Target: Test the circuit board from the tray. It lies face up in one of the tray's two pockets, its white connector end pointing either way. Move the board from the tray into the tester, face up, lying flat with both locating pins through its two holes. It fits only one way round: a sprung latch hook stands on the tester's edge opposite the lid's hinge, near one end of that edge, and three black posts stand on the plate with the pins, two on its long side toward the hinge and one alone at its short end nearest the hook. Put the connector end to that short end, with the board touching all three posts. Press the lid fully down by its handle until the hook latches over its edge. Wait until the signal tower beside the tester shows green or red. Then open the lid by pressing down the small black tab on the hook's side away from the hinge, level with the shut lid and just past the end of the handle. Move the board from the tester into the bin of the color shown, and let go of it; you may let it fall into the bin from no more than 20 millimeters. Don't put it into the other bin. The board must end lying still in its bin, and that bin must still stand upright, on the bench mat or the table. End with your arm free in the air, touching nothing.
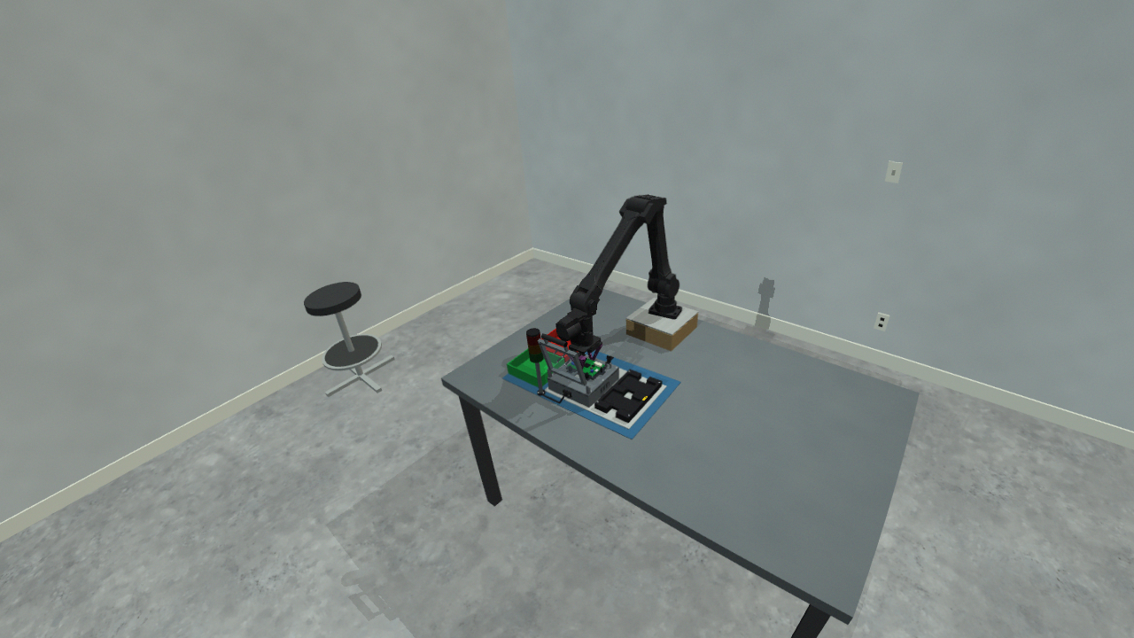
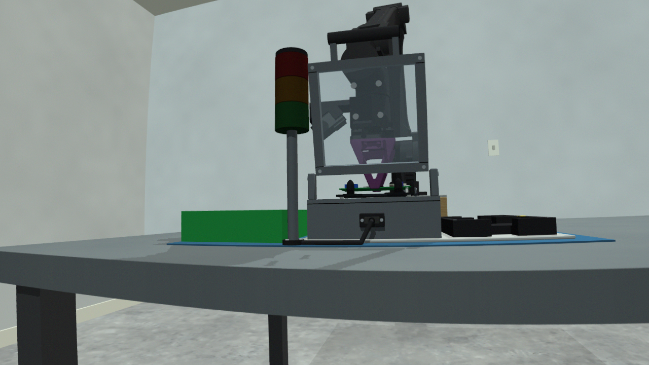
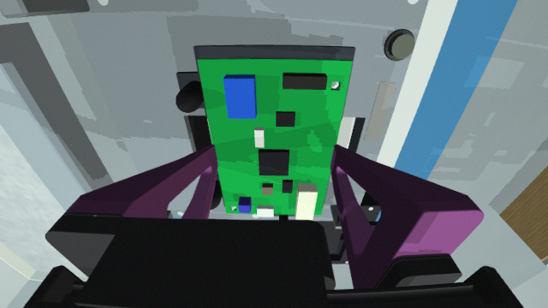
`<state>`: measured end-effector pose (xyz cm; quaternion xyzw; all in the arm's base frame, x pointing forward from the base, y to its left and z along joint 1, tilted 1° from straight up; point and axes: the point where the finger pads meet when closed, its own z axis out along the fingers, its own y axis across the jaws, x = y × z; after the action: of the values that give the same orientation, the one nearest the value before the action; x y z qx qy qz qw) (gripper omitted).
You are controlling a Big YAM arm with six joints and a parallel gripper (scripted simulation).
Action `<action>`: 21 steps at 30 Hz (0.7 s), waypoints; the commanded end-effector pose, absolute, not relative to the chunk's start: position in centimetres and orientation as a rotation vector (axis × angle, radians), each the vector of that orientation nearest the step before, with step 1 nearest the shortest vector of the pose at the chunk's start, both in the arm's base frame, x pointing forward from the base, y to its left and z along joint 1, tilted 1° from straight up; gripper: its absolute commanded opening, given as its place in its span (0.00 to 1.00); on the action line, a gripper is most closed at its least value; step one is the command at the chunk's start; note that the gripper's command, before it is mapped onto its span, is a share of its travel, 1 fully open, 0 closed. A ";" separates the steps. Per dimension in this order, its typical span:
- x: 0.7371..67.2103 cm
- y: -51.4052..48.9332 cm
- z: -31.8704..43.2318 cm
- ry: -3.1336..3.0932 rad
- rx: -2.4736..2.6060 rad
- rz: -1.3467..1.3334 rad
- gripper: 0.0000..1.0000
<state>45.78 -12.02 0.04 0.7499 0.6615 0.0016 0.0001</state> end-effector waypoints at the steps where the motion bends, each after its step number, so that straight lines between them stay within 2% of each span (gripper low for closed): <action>1: 48.2 -11.8 0.3 2.068 2.329 0.031 0.72; 21: 48.2 -11.8 0.3 2.067 2.328 0.032 0.72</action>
<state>45.80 -12.03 0.01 0.7500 0.6615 0.0015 0.0001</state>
